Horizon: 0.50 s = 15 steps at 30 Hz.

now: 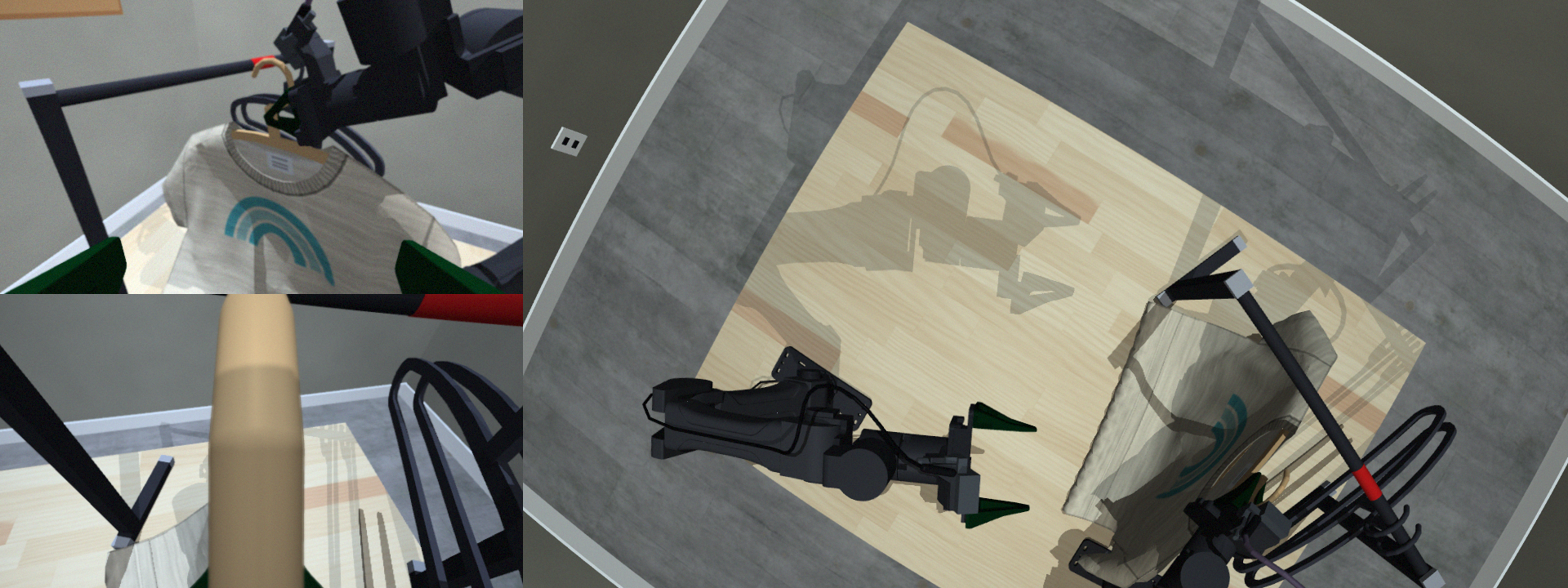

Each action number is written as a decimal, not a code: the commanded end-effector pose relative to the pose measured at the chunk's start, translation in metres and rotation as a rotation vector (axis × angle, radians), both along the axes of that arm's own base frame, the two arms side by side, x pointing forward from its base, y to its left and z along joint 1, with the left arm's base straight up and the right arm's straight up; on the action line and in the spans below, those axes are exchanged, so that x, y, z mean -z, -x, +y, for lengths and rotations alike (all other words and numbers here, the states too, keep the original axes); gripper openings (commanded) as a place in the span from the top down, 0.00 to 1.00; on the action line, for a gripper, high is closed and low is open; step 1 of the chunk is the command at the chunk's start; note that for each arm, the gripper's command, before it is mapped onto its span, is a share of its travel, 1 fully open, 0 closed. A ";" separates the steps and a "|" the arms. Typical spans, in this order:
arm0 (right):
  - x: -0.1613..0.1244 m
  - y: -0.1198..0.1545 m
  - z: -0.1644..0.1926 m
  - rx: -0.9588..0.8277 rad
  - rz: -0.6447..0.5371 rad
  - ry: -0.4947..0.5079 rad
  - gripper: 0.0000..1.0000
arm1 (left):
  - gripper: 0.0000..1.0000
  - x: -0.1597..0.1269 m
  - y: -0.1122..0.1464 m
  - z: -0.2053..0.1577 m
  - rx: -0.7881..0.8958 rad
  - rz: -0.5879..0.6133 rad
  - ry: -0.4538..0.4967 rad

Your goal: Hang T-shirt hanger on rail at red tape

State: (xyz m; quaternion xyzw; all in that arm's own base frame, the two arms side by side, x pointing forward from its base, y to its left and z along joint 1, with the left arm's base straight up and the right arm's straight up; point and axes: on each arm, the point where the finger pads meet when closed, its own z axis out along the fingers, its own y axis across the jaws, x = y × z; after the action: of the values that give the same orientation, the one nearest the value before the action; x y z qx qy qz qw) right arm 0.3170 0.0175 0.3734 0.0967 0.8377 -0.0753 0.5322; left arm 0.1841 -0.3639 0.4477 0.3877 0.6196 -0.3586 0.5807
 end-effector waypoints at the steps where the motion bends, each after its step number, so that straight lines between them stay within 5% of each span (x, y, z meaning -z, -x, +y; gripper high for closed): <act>1: -0.012 -0.021 -0.017 -0.001 -0.085 -0.011 0.99 | 0.00 -0.028 0.006 0.004 0.014 -0.033 0.056; 15: -0.003 -0.029 -0.094 0.167 -0.105 0.015 0.99 | 0.00 -0.028 0.006 0.004 0.014 -0.033 0.056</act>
State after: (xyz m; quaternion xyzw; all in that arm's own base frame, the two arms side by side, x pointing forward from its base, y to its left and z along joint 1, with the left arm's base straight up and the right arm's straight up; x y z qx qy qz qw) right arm 0.3397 -0.0719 0.3675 0.1685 0.8102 -0.1223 0.5479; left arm 0.1841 -0.3639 0.4477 0.3877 0.6196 -0.3586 0.5807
